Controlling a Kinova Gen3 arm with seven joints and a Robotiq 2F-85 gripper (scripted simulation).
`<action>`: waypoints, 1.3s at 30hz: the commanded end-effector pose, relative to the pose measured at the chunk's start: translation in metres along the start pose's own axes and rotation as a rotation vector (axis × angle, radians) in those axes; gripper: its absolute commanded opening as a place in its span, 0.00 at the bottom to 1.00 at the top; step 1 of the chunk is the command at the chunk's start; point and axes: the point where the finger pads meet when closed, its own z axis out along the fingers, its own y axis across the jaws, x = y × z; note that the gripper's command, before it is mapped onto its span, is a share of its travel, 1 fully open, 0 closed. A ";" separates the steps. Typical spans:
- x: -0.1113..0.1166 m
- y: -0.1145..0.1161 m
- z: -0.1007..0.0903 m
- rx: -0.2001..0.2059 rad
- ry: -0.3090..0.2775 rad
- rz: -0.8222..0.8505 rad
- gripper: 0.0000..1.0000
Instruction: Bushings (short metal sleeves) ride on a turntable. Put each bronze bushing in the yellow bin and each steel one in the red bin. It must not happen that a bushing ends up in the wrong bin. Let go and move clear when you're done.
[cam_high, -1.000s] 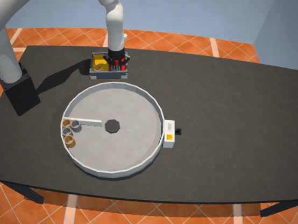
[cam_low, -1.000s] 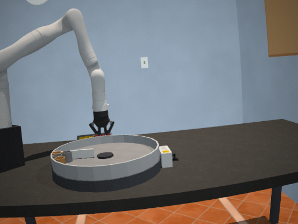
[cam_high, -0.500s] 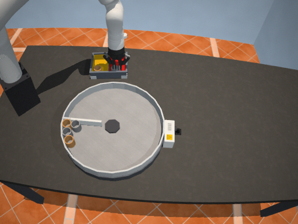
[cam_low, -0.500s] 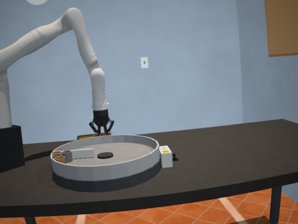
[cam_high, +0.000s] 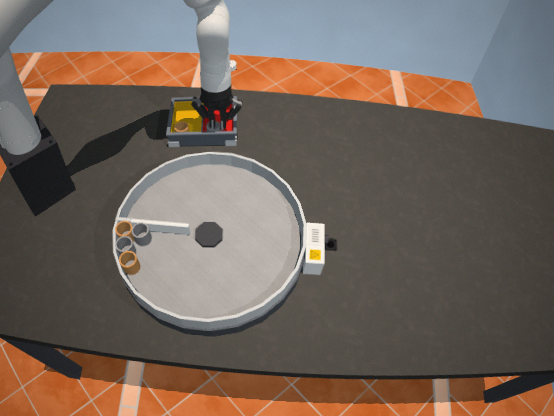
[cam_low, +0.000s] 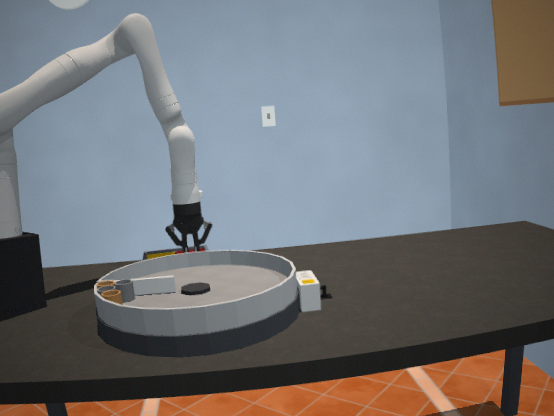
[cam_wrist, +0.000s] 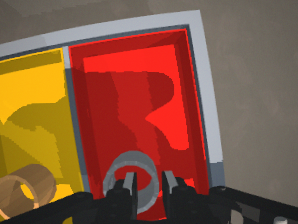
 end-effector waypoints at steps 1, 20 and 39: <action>0.001 0.001 -0.002 -0.003 0.002 0.000 0.19; 0.001 0.001 -0.008 -0.003 0.002 0.000 0.19; 0.001 0.001 -0.013 -0.003 0.002 0.000 0.19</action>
